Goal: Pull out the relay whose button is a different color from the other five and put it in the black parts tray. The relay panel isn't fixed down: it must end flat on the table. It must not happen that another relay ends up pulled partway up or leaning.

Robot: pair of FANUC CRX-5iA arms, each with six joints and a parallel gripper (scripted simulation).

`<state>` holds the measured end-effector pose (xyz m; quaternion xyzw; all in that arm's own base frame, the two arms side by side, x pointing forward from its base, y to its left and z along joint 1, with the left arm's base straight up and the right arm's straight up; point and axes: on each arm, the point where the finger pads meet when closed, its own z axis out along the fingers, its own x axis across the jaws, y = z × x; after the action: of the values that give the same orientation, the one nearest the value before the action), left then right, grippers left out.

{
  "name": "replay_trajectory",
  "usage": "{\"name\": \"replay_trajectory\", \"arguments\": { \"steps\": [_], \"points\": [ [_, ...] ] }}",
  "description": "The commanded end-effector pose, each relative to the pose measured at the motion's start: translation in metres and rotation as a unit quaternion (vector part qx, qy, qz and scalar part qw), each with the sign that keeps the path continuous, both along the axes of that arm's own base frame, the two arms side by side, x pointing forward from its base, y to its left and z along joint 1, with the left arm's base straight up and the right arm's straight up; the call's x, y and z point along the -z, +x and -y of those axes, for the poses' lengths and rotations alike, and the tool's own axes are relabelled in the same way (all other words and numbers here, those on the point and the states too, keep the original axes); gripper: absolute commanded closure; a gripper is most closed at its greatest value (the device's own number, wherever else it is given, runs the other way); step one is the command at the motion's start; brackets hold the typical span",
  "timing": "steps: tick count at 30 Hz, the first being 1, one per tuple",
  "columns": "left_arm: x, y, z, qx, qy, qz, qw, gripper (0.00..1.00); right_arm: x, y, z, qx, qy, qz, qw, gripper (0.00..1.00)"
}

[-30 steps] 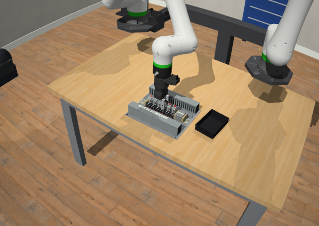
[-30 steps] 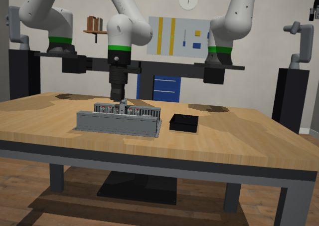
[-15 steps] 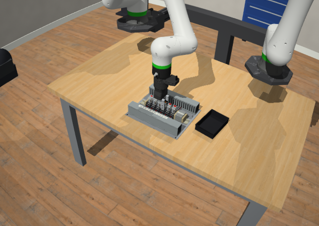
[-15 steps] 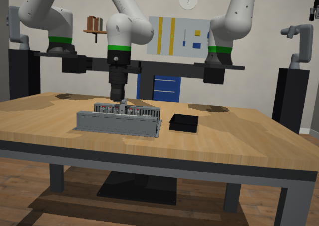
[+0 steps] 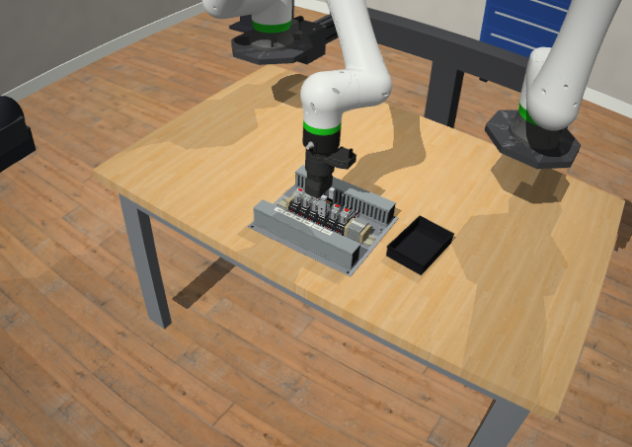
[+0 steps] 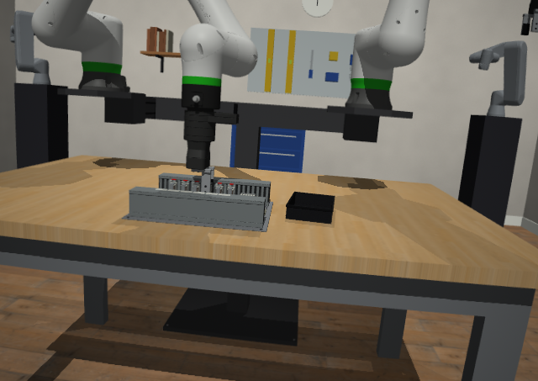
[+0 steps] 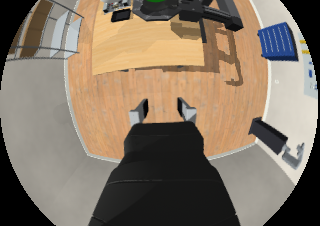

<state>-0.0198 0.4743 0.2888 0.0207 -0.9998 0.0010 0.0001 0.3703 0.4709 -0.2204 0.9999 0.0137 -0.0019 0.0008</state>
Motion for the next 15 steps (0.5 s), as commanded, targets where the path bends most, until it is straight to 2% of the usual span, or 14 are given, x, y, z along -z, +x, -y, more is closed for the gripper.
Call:
{"name": "replay_trajectory", "arguments": {
  "steps": [1, 15],
  "points": [
    [-0.0009, 0.0001, -0.0003, 0.0, 0.001, 0.0, 1.0, 0.0, -0.0011, 0.0005, -0.0008, 0.0, 0.001, 0.002, 1.0, 1.0],
    [-0.0009, 0.0001, -0.0003, 0.0, 0.001, 0.0, 1.0, 0.0, -0.0011, -0.0002, -0.0007, 0.0, 0.001, 0.013, 1.0, 1.0]
  ]
}}
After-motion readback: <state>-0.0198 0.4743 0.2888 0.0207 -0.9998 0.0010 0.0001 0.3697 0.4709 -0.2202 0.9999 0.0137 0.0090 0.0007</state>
